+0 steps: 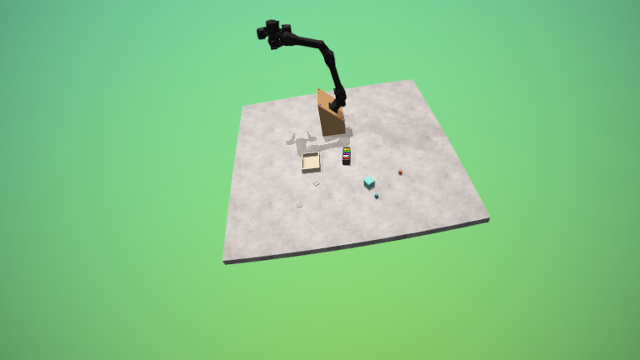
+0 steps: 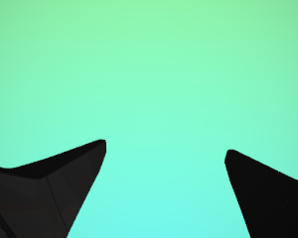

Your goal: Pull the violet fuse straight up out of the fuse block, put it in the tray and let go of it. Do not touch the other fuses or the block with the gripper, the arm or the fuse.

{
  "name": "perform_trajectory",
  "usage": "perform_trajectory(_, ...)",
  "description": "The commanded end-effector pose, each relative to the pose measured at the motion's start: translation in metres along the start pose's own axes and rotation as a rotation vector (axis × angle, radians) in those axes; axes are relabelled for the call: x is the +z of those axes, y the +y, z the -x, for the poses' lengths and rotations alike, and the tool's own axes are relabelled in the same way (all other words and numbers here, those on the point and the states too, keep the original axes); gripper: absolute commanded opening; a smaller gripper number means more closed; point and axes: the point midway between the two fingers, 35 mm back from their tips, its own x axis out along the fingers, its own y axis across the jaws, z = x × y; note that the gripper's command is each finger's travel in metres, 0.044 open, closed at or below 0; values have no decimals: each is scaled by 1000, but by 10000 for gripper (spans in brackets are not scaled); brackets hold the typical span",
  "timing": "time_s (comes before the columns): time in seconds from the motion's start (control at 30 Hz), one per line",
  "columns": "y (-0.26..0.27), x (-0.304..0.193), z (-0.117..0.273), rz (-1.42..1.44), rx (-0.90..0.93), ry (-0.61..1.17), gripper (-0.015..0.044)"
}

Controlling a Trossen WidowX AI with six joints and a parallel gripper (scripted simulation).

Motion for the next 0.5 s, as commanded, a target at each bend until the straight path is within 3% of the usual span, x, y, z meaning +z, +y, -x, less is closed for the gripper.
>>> perform_trajectory(0.0,-1,0,1,3,-5,1,374)
perform_trajectory(0.23,-27,8,33,123,-167,46,190)
perform_trajectory(0.4,-55,21,102,349,-423,151,64)
perform_trajectory(0.47,-64,30,133,449,-528,203,64)
